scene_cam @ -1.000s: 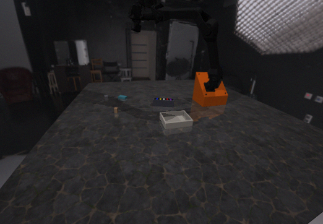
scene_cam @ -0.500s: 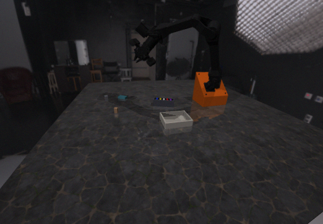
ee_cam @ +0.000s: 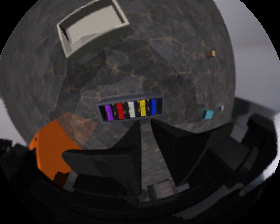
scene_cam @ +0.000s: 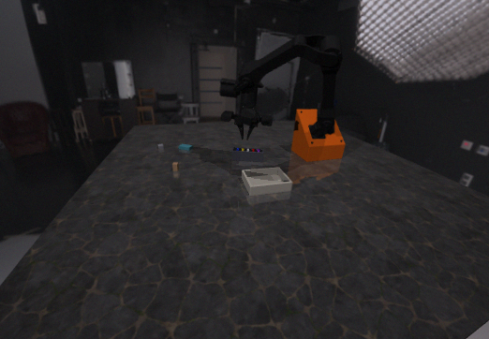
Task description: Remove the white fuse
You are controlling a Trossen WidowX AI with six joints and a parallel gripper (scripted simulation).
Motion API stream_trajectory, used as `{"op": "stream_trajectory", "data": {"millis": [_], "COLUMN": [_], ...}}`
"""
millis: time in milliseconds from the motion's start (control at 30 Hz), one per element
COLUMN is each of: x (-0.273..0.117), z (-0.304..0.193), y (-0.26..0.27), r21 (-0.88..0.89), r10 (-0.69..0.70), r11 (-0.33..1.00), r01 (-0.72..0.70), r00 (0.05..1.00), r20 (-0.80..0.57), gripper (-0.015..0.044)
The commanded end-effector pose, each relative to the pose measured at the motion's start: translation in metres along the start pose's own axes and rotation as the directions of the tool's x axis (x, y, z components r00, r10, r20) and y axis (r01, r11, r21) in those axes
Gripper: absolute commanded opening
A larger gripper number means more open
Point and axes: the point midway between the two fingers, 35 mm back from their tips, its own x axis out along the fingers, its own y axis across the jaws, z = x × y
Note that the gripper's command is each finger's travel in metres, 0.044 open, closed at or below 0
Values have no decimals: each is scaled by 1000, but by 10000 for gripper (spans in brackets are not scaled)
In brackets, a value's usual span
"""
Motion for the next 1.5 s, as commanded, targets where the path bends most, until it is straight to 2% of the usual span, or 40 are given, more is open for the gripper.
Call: {"op": "stream_trajectory", "data": {"millis": [0,1467], "x": [5,36], "z": [8,4], "y": [17,16], "r21": [-18,-18], "r10": [50,51], "r11": [999,999], "r01": [-50,-50], "r00": [998,998], "r20": [35,36], "gripper": [74,74]}}
